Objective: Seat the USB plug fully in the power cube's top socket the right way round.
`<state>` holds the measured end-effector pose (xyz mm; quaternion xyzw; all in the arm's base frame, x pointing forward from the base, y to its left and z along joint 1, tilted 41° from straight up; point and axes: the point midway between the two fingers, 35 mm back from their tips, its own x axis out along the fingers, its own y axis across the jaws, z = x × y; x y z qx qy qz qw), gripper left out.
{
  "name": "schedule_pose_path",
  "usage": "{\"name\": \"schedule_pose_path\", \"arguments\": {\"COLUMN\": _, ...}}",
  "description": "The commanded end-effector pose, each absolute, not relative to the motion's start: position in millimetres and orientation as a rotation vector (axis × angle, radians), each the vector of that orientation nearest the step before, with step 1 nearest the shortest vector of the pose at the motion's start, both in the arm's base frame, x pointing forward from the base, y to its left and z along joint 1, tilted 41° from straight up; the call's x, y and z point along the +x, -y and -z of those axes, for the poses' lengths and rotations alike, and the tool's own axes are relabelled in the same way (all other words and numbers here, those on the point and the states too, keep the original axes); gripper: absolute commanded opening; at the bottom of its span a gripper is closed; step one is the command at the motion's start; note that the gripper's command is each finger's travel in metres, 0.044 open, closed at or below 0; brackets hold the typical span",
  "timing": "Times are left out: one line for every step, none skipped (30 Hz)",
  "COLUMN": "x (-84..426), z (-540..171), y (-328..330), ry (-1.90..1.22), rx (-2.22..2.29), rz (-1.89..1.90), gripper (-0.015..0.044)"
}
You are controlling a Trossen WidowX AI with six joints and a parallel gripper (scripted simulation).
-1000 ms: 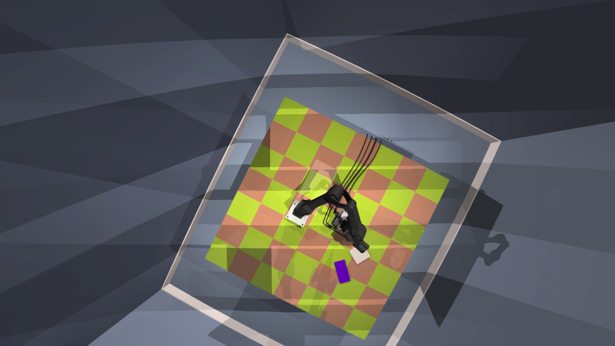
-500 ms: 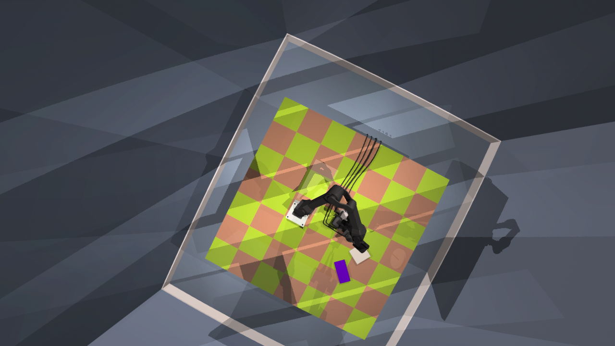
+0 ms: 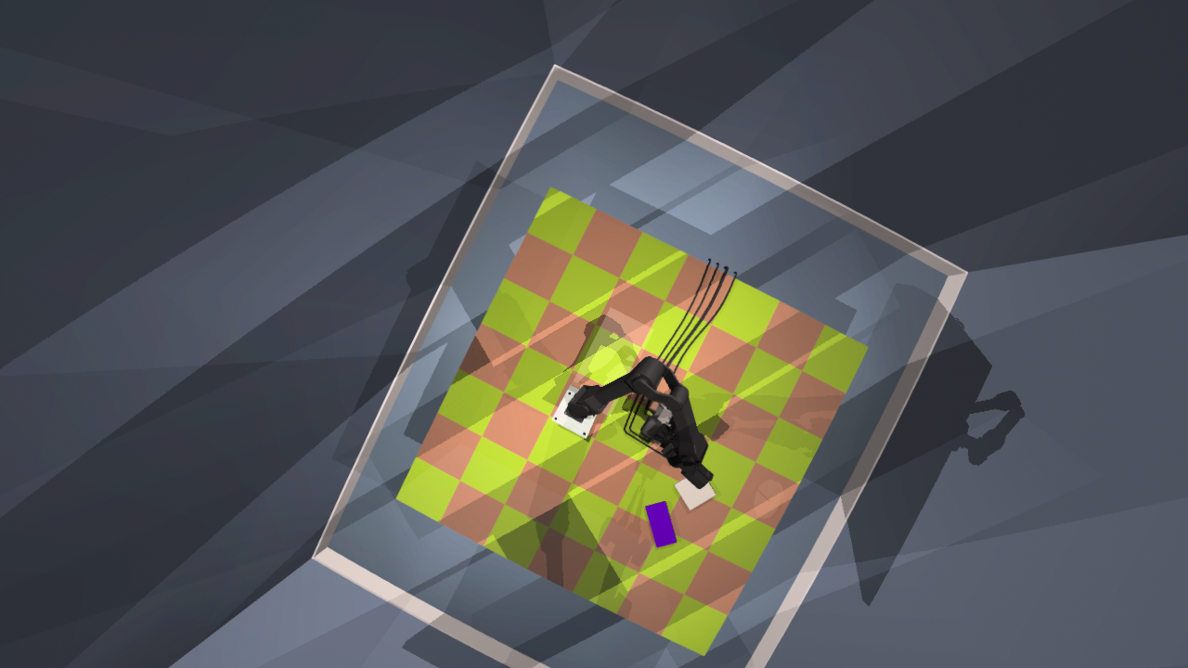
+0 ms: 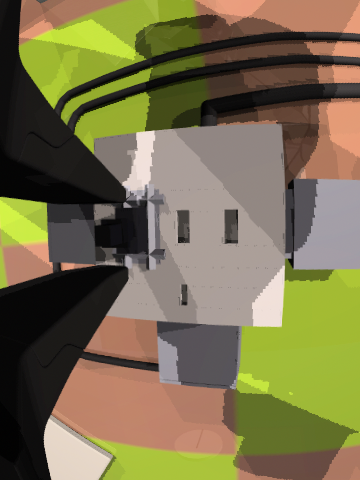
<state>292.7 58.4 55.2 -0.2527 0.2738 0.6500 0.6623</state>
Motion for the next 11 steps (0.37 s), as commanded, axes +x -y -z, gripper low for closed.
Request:
{"name": "schedule_pose_path", "arguments": {"x": 292.7, "z": -55.9, "y": -57.8, "ry": -0.619, "rx": -0.571, "rz": -1.469, "gripper": 0.0095}}
{"name": "schedule_pose_path", "arguments": {"x": 292.7, "z": -56.7, "y": -57.1, "ry": -0.619, "rx": -0.571, "rz": -1.469, "gripper": 0.0095}}
{"name": "schedule_pose_path", "arguments": {"x": 292.7, "z": -57.5, "y": -56.5, "ry": -0.619, "rx": -0.571, "rz": -1.469, "gripper": 0.0095}}
{"name": "schedule_pose_path", "arguments": {"x": 292.7, "z": -58.2, "y": -55.8, "ry": -0.619, "rx": -0.571, "rz": -1.469, "gripper": 0.0095}}
{"name": "schedule_pose_path", "arguments": {"x": 292.7, "z": -59.0, "y": -55.2, "ry": -0.619, "rx": -0.571, "rz": -1.469, "gripper": 0.0095}}
{"name": "schedule_pose_path", "arguments": {"x": 292.7, "z": -59.7, "y": -54.5, "ry": -0.619, "rx": -0.571, "rz": -1.469, "gripper": 0.0095}}
{"name": "schedule_pose_path", "arguments": {"x": 292.7, "z": -60.5, "y": -53.8, "ry": -0.619, "rx": -0.571, "rz": -1.469, "gripper": 0.0095}}
{"name": "schedule_pose_path", "arguments": {"x": 292.8, "z": -61.2, "y": -53.2, "ry": -0.619, "rx": -0.571, "rz": -1.469, "gripper": 0.0095}}
{"name": "schedule_pose_path", "arguments": {"x": 292.8, "z": -62.0, "y": -52.5, "ry": -0.619, "rx": -0.571, "rz": -1.469, "gripper": 0.0095}}
{"name": "schedule_pose_path", "arguments": {"x": 292.8, "z": -62.7, "y": -51.9, "ry": -0.619, "rx": -0.572, "rz": -1.469, "gripper": 0.0095}}
{"name": "schedule_pose_path", "arguments": {"x": 292.8, "z": -63.5, "y": -51.2, "ry": -0.619, "rx": -0.572, "rz": -1.469, "gripper": 0.0095}}
